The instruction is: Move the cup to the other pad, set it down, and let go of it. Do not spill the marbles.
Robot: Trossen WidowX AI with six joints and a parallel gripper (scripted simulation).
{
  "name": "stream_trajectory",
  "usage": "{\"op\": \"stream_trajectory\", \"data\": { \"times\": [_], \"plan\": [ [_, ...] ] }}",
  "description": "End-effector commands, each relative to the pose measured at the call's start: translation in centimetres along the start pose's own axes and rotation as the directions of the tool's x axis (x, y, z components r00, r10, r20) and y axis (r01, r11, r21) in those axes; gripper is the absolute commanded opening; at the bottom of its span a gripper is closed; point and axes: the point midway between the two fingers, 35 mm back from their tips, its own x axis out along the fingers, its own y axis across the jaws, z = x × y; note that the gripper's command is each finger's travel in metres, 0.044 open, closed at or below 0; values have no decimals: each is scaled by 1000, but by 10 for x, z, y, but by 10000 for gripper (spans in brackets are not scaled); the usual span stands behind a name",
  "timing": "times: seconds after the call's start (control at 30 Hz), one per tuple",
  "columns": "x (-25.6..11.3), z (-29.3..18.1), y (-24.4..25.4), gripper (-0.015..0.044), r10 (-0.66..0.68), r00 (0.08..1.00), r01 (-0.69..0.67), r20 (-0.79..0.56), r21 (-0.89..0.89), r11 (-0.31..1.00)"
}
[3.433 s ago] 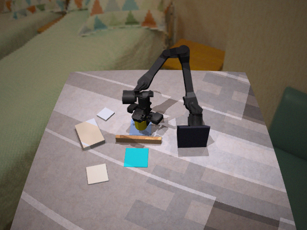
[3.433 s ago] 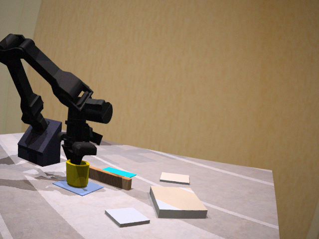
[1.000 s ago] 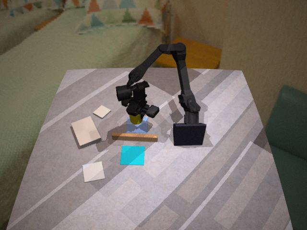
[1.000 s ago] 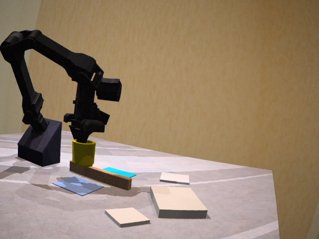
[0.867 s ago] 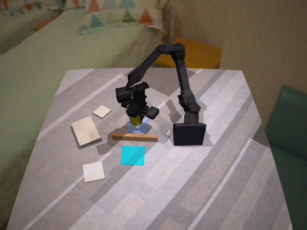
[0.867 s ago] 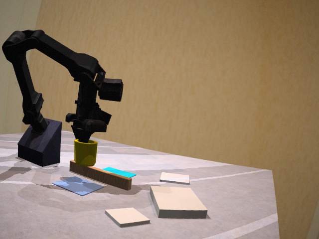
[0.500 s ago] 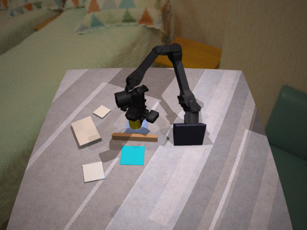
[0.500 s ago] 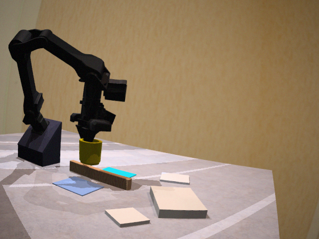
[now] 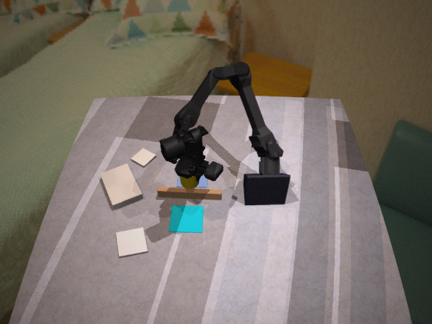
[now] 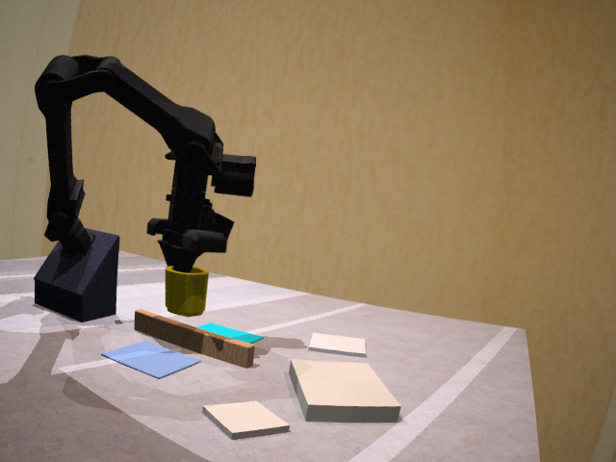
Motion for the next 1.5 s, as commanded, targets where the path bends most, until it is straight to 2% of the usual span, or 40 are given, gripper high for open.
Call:
{"op": "stream_trajectory", "data": {
  "times": [0.0, 1.47],
  "plan": [
    [-1, 11, 4, 0, 3, 1000, -3, 8, 9, 1000],
    [-5, 95, 45, 0, 4, 1000, -4, 12, 10, 1000]
  ]
}}
